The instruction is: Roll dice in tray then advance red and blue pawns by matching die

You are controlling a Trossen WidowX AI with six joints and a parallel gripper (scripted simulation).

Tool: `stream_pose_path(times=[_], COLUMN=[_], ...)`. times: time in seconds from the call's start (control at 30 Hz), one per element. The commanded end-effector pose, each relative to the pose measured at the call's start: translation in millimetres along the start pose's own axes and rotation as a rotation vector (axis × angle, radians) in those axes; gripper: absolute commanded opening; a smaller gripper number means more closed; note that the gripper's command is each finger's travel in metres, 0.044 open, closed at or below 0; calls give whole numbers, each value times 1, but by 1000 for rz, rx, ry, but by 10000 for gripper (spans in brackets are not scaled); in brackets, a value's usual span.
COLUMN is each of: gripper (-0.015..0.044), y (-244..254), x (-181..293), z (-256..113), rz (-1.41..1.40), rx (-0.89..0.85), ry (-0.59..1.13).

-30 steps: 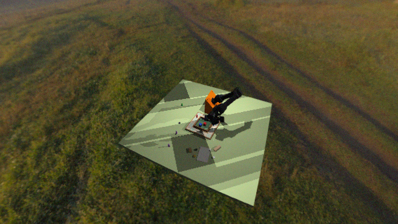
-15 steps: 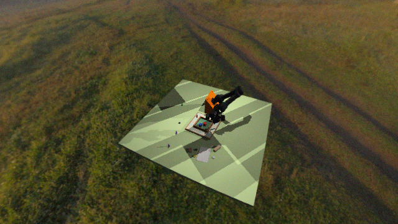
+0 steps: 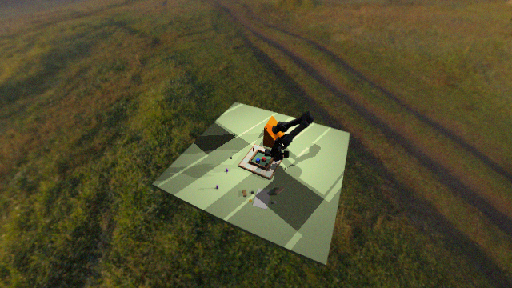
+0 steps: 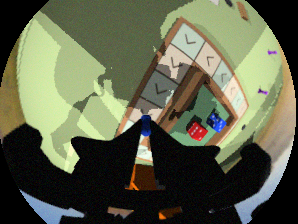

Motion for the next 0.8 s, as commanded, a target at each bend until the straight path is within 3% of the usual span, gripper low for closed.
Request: stream_pose_path(times=[0.0, 0.4, 0.77], gripper=[0, 0, 289], y=[0, 0, 0], x=[1, 1, -1], z=[5, 21, 7], rz=[9, 9, 0], rx=[-6, -7, -1], ry=[3, 3, -3])
Point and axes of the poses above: the point midway between the two fingers, 35 mm back from their tips, its own z axis out along the fingers, its own y axis across the jaws, x = y × z, the point moved 7 cm from there along -z, back along the fingers, and after that the axes turned 8 degrees about z, right-handed, at the moved point
